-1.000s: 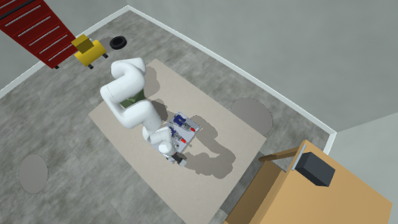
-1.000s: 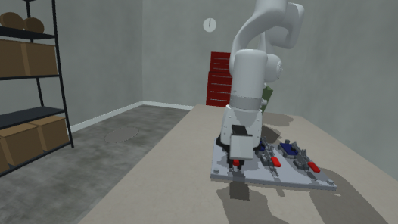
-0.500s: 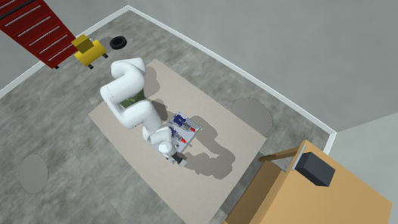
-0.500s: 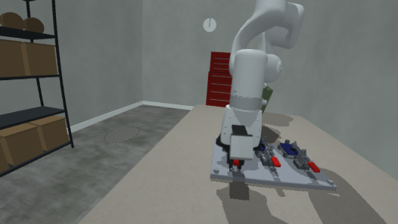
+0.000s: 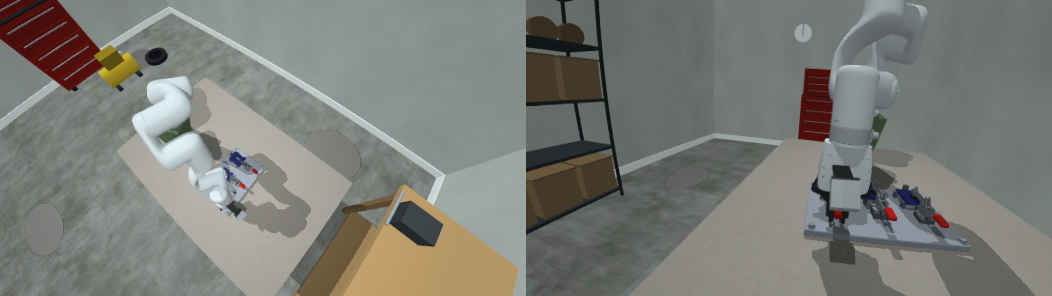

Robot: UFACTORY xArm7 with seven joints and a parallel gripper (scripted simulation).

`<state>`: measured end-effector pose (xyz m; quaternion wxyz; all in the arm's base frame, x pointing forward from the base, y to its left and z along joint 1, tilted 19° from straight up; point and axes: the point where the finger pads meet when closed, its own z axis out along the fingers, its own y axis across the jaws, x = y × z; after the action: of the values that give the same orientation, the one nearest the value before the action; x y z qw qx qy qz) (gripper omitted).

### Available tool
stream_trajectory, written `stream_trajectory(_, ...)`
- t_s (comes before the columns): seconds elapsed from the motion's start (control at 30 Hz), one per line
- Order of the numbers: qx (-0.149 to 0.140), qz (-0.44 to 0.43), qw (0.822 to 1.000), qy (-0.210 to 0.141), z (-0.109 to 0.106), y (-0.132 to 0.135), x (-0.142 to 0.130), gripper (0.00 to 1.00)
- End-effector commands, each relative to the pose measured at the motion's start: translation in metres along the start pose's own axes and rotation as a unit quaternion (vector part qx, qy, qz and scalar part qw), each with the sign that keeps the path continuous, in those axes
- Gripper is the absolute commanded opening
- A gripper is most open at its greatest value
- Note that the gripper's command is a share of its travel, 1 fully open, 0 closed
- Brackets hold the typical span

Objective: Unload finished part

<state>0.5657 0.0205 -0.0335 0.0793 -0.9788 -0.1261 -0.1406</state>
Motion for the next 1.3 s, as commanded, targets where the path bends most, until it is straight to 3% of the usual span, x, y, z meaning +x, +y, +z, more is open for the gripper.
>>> stream_trajectory(0.0, -0.001, 0.0, 1.0, 0.002, -0.002, 0.001, 0.001, 0.0)
stream_trajectory(1.27, -0.001, 0.0, 1.0, 0.002, -0.017, 0.001, -0.007, 0.0)
